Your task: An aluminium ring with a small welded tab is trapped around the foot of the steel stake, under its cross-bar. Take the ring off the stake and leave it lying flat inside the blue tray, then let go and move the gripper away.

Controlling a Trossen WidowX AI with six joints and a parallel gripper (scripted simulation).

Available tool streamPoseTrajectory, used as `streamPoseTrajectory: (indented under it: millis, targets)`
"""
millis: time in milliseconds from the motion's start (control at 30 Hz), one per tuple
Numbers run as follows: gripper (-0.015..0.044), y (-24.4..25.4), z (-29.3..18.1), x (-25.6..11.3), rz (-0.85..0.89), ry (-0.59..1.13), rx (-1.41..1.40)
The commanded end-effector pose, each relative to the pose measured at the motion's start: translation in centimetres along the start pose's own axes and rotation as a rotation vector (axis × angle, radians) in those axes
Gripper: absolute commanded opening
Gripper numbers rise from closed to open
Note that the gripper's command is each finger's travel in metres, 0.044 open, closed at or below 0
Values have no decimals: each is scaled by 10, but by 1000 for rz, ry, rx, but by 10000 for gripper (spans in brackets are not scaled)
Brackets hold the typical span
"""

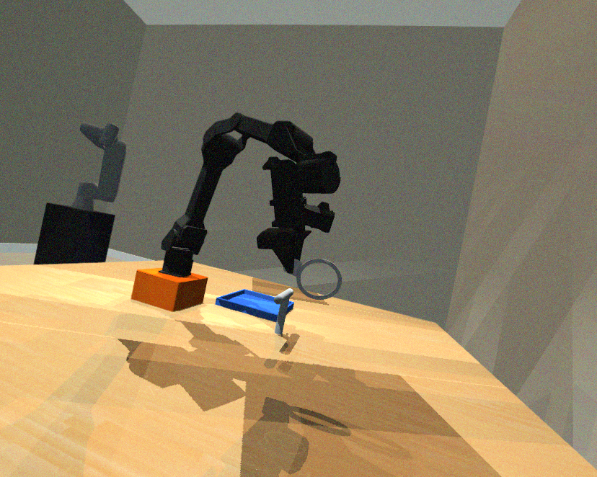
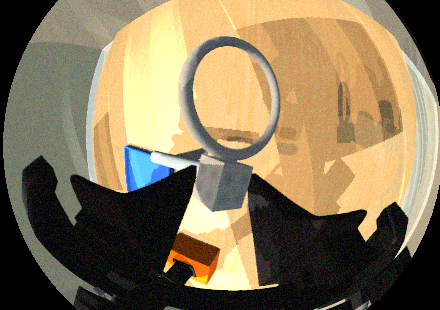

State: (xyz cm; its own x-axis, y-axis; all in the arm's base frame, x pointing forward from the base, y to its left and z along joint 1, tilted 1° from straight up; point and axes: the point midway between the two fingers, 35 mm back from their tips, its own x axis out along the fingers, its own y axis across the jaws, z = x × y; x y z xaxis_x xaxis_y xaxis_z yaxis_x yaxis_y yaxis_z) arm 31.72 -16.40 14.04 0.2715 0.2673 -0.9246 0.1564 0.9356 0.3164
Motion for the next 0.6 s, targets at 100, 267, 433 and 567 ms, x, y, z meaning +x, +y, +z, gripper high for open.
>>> streamPoseTrajectory:
  millis: [100,267,433,567]
  targets:
    - [0,1,13,5,3,-2,3]
    - [0,2,18,7,4,-2,3]
    - [0,3,18,6,3,-6,-12]
    - [0,7,15,6,-5,-26,-97]
